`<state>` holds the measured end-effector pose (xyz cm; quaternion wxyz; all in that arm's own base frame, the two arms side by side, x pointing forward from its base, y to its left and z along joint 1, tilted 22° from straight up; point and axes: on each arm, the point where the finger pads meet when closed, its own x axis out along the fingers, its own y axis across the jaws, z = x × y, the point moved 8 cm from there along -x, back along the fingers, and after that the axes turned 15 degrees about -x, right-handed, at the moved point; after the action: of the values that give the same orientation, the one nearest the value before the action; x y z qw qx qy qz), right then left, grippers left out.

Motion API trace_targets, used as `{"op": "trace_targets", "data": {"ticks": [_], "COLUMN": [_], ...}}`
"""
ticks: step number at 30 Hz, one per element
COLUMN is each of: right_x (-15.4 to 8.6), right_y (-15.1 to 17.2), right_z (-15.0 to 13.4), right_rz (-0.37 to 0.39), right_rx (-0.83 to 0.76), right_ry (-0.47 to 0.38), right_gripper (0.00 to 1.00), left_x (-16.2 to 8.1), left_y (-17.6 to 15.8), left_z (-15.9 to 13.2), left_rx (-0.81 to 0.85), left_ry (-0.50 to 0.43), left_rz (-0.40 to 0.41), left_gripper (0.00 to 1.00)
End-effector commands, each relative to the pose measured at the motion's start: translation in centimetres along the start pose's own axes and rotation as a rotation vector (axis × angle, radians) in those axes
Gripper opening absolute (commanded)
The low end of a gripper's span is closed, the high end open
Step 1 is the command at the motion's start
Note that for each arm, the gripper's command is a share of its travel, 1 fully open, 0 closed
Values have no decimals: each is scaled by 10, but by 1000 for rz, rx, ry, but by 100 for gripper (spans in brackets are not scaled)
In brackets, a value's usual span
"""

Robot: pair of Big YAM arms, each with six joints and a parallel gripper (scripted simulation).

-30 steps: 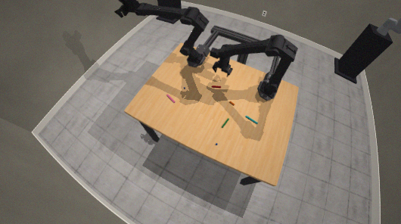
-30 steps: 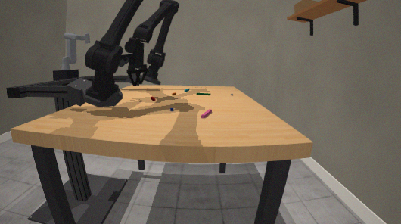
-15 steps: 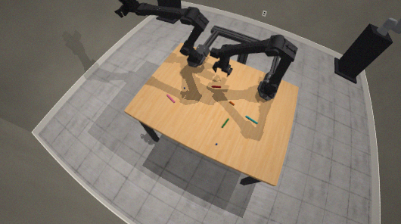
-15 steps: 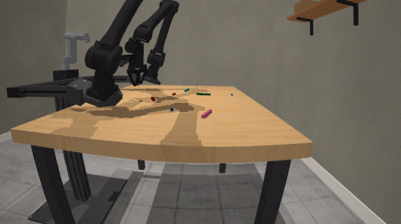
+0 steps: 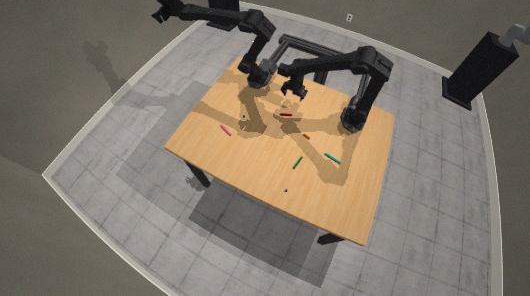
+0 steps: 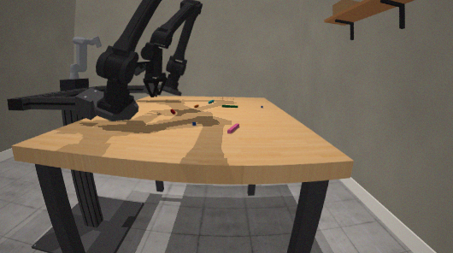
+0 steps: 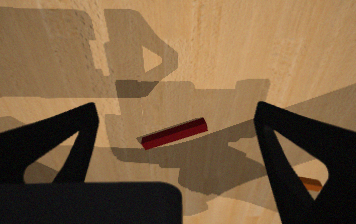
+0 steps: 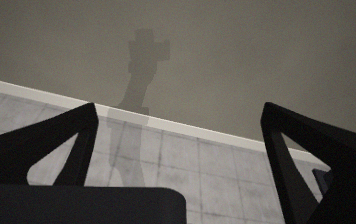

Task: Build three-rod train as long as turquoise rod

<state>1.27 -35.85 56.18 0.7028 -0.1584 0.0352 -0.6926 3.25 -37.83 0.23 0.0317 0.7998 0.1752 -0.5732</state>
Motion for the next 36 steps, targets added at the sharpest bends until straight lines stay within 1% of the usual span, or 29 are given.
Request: {"op": "trace_targets", "data": {"ticks": [1, 10, 11, 12, 14, 16, 17, 25, 31, 33, 34, 36], "right_x": [4, 4, 4, 4, 4, 4, 4, 4, 4, 4, 4, 4], "right_y": [-18, -18, -18, -18, -18, -18, -18, -18, -18, -18, -18, -18], "right_z": [36, 36, 36, 36, 36, 36, 36, 36, 36, 36, 36, 36], "right_rz": [-45, -45, -45, -45, -45, -45, -45, -45, -45, -45, -45, -45], "right_rx": [12, 12, 12, 12, 12, 12, 12, 12, 12, 12, 12, 12], "right_ry": [-78, -78, -78, -78, -78, -78, -78, -78, -78, -78, -78, -78], "right_gripper": [100, 100, 100, 100, 100, 100, 100, 100, 100, 100, 100, 100], "left_x": [-8, -8, -9, -7, -8, -8, -8, -8, -6, -6, -4, -3], "left_y": [16, 16, 11, 2, -10, -10, -20, -47, -70, -70, -80, -88], "left_z": [-3, -3, -6, -12, -31, -31, -42, -75, -97, -97, -105, -110], "left_rx": [-14, -14, -30, -60, -181, -181, -247, -489, -665, -665, -739, -792], "left_ry": [-14, -14, -14, -11, -12, -12, -9, -15, -16, -16, -16, -13], "left_rz": [33, 33, 32, 25, 27, 27, 14, 24, 23, 23, 22, 16], "left_gripper": [100, 100, 100, 100, 100, 100, 100, 100, 100, 100, 100, 100]}}
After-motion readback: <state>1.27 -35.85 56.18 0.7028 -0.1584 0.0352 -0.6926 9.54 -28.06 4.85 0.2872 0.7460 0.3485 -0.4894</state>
